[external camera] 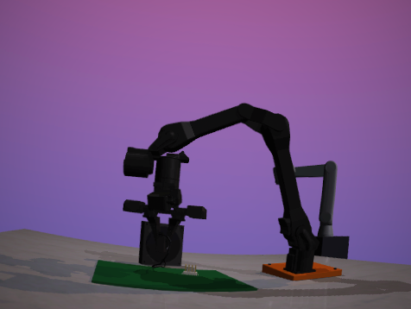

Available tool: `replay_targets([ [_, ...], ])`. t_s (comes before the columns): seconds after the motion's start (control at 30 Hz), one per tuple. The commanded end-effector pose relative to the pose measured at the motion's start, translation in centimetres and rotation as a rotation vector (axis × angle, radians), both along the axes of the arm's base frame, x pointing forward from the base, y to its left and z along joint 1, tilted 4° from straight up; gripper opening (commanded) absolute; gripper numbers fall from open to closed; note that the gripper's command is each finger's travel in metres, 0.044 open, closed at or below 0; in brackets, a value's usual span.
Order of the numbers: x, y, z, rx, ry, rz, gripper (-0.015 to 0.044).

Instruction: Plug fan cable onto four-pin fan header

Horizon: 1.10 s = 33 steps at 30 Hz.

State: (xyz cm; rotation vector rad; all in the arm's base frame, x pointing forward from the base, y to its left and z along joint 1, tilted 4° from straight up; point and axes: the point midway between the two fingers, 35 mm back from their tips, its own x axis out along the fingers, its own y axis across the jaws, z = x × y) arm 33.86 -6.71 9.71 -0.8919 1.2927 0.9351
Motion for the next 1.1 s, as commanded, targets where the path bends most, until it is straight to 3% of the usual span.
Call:
replay_targets([
  [0.0, -0.6, 0.2, 0.4, 0.010, -0.003, -0.153, 0.0000],
  [1.07, -5.5, 1.4, -0.1, 0.065, 0.073, -1.260, 0.0000],
])
